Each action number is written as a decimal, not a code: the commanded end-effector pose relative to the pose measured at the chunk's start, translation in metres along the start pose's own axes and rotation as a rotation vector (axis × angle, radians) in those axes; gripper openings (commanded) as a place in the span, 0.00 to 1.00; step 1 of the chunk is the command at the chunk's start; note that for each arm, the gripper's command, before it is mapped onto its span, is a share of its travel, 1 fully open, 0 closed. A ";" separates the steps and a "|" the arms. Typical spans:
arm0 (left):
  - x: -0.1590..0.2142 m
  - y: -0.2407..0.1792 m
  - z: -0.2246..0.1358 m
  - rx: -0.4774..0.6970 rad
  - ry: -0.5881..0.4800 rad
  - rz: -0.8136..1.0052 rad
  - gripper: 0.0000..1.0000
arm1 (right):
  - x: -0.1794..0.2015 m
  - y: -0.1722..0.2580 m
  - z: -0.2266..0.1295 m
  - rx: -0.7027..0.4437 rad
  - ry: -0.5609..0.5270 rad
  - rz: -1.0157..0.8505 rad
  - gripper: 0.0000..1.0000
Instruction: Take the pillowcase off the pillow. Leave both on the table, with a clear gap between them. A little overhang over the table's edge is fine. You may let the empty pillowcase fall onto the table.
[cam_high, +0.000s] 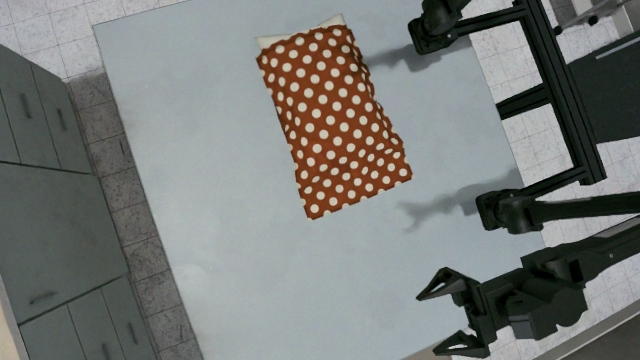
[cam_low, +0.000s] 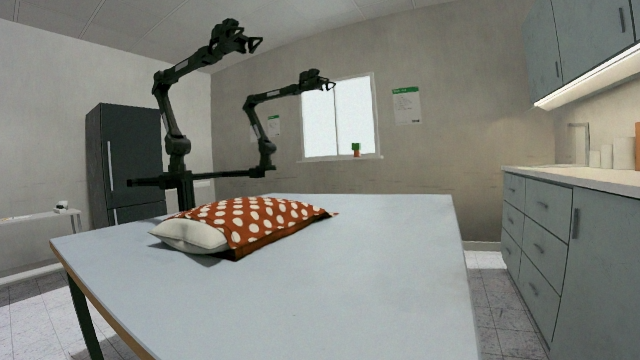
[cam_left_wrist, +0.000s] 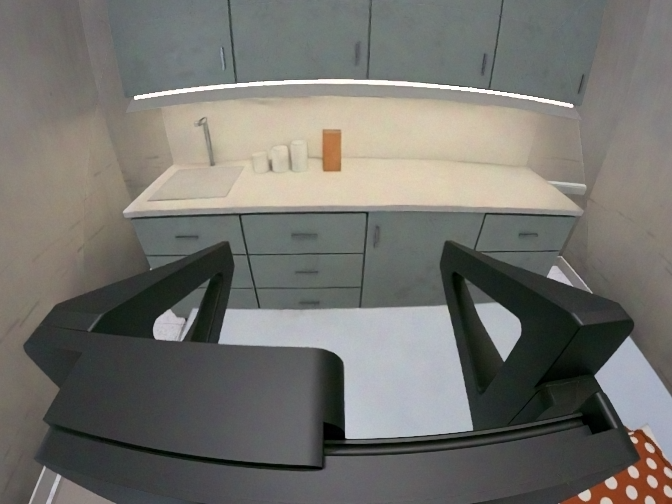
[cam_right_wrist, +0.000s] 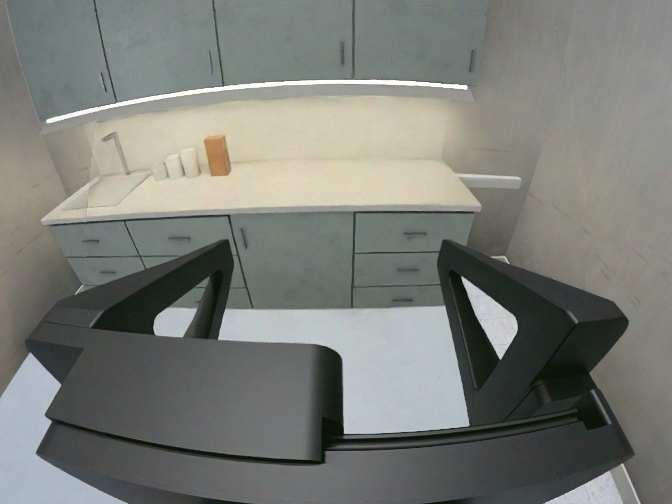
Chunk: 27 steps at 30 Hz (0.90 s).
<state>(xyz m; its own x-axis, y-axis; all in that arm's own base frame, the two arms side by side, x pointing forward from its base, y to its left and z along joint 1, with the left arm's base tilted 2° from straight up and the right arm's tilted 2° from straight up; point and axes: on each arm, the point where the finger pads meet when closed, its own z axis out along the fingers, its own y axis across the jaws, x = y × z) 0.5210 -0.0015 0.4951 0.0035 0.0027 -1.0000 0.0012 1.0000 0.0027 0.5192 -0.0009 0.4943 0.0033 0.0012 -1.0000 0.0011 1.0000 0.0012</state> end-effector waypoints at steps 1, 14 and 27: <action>-0.026 0.003 -0.005 -0.005 -0.050 -0.009 1.00 | -0.028 -0.001 -0.004 0.002 -0.053 -0.002 1.00; -0.014 0.005 -0.005 -0.007 -0.028 -0.016 1.00 | -0.017 0.003 -0.005 -0.006 -0.034 -0.011 0.44; -0.014 0.005 -0.006 -0.005 -0.028 -0.016 1.00 | 0.032 -0.026 0.011 0.034 0.071 -0.013 0.44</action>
<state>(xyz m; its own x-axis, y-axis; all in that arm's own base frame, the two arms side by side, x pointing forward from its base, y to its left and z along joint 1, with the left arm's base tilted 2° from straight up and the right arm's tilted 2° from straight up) 0.5195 -0.0005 0.4928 0.0007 0.0003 -1.0000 -0.0002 1.0000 0.0003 0.5201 -0.0078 0.4790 -0.0268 -0.0028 -0.9996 0.0042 1.0000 -0.0030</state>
